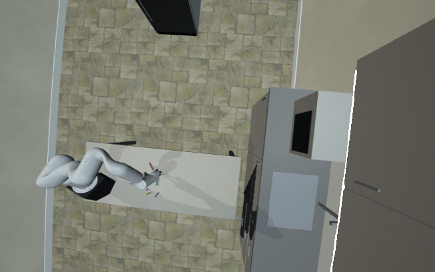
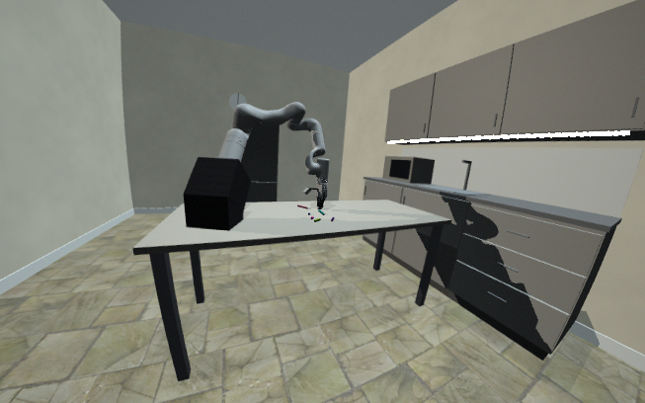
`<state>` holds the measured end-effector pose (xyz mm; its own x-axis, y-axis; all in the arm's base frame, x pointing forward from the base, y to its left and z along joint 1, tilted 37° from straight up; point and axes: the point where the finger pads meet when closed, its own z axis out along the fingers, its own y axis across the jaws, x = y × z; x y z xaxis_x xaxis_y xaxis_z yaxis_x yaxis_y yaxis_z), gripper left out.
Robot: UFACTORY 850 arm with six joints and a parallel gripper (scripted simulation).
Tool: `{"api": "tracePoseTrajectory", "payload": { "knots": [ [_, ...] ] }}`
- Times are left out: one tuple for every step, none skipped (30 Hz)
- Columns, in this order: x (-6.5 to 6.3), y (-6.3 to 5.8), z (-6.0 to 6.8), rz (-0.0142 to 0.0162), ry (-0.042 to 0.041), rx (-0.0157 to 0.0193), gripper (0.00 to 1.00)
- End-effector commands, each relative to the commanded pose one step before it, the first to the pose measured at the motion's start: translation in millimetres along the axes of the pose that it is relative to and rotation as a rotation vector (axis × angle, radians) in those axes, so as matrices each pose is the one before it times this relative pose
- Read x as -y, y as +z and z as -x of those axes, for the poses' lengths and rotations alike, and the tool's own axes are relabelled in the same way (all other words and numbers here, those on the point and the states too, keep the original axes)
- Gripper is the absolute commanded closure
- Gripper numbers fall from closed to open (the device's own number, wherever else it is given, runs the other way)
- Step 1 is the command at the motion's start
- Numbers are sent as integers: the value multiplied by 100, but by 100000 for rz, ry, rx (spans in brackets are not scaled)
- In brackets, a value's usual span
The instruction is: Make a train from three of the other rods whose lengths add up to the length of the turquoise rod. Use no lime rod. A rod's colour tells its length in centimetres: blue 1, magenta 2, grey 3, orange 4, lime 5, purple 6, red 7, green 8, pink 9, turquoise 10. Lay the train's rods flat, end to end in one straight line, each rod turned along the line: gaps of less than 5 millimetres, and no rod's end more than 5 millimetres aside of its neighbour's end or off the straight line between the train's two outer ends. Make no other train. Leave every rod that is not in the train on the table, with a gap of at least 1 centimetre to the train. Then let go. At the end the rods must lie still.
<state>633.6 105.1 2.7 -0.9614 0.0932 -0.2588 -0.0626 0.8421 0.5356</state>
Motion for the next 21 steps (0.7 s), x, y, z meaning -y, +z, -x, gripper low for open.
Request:
{"api": "tracePoseTrajectory", "payload": {
  "knots": [
    [3, 107, 86, -13, -31, 146, 76],
    [0, 79, 0, 0, 0, 0, 76],
    [0, 83, 0, 0, 0, 0, 76],
    [0, 86, 0, 0, 0, 0, 76],
    [0, 88, 0, 0, 0, 0, 76],
    [0, 88, 0, 0, 0, 0, 76],
    [0, 86, 0, 0, 0, 0, 76],
    [0, 83, 0, 0, 0, 0, 76],
    [0, 78, 0, 0, 0, 0, 76],
    [0, 73, 0, 0, 0, 0, 76],
    [0, 66, 0, 0, 0, 0, 76],
    [0, 58, 0, 0, 0, 0, 76],
    [0, 49, 0, 0, 0, 0, 76],
    [0, 41, 0, 0, 0, 0, 76],
    [0, 0, 0, 0, 0, 0, 76],
    [0, 0, 0, 0, 0, 0, 76],
    [0, 32, 0, 0, 0, 0, 76],
    [0, 23, 0, 0, 0, 0, 76],
    [0, 15, 0, 0, 0, 0, 76],
    [0, 8, 0, 0, 0, 0, 76],
    [0, 3, 0, 0, 0, 0, 76]
  ]
}}
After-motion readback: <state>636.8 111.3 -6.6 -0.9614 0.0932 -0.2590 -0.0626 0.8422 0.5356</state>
